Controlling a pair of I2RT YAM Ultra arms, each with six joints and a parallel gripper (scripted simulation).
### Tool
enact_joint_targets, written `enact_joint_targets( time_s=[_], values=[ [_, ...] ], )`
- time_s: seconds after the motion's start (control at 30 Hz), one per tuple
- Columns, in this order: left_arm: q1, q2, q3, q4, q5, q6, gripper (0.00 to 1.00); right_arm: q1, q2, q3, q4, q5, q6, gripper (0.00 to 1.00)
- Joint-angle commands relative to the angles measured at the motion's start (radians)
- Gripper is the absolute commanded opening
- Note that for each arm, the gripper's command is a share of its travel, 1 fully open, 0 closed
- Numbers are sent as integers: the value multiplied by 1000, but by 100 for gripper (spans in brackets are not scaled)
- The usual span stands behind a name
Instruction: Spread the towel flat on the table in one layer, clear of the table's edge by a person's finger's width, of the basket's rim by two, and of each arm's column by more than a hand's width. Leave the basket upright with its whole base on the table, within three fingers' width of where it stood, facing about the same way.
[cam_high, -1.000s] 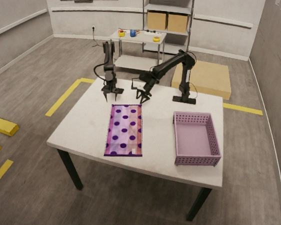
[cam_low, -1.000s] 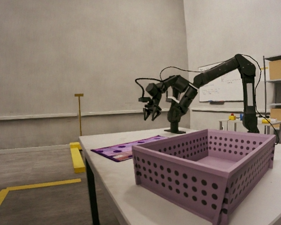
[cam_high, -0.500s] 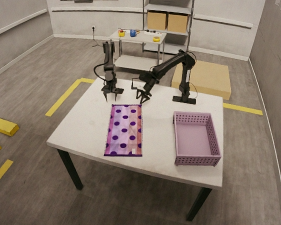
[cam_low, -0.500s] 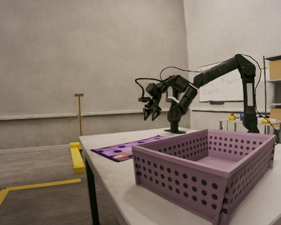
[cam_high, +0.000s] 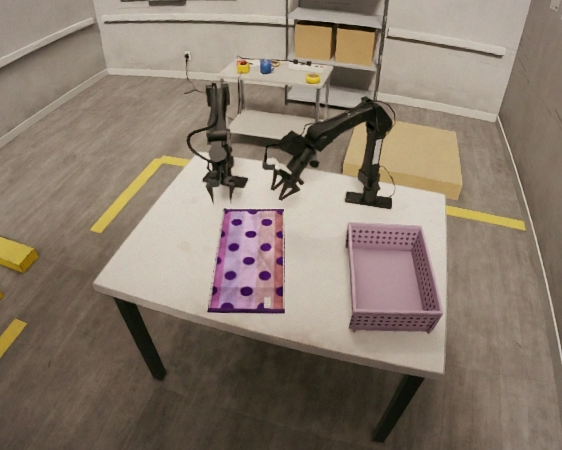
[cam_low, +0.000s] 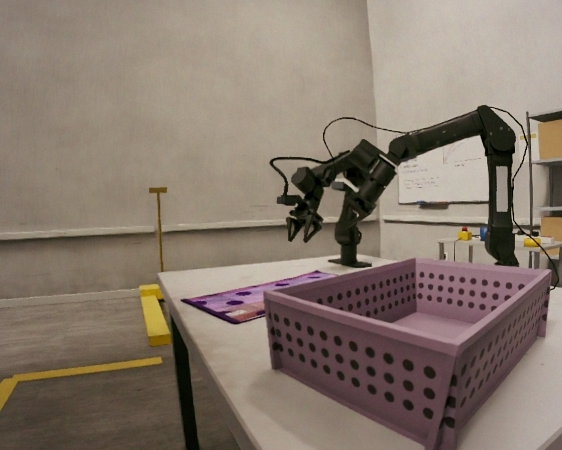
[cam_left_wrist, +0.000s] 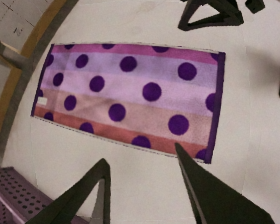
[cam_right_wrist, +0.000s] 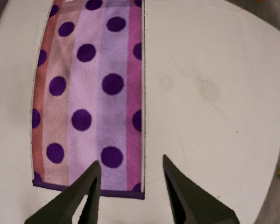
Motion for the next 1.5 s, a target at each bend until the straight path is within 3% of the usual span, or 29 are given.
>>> enact_joint_targets(
  time_s=[0.0, 0.27, 0.4, 0.47, 0.8, 0.97, 1.03, 1.13, 1.3, 1.47],
  values=[
    [18, -66, -51, -69, -53, -67, 64, -42, -71, -30, -35, 40, 49, 64],
    [65, -242, -190, -129, -174, -245, 64, -195, -209, -55, -146, 106, 142, 64],
    [99, -321, -240, -176, -228, -330, 64, -297, -262, -14, -195, 126, 167, 64],
    [99, -321, -240, -176, -228, -330, 64, -297, -262, -14, -195, 126, 167, 64],
    [229, -477, -313, -315, -335, -514, 64, -612, -285, 29, -277, 131, 172, 64],
    [403, -581, -363, -334, -239, -362, 64, -796, -256, 66, -271, 99, 128, 64],
    [403, -581, -363, -334, -239, -362, 64, -796, -256, 66, -271, 99, 128, 64],
    [543, -640, -385, -342, -172, -244, 64, -943, -236, 92, -255, 28, 9, 64],
    [784, -699, -375, -349, -59, -46, 64, -968, -255, 100, -258, -2, -13, 64],
    [838, -667, -368, -356, 2, 2, 64, -965, -250, 101, -258, -7, -15, 64]
  ],
)
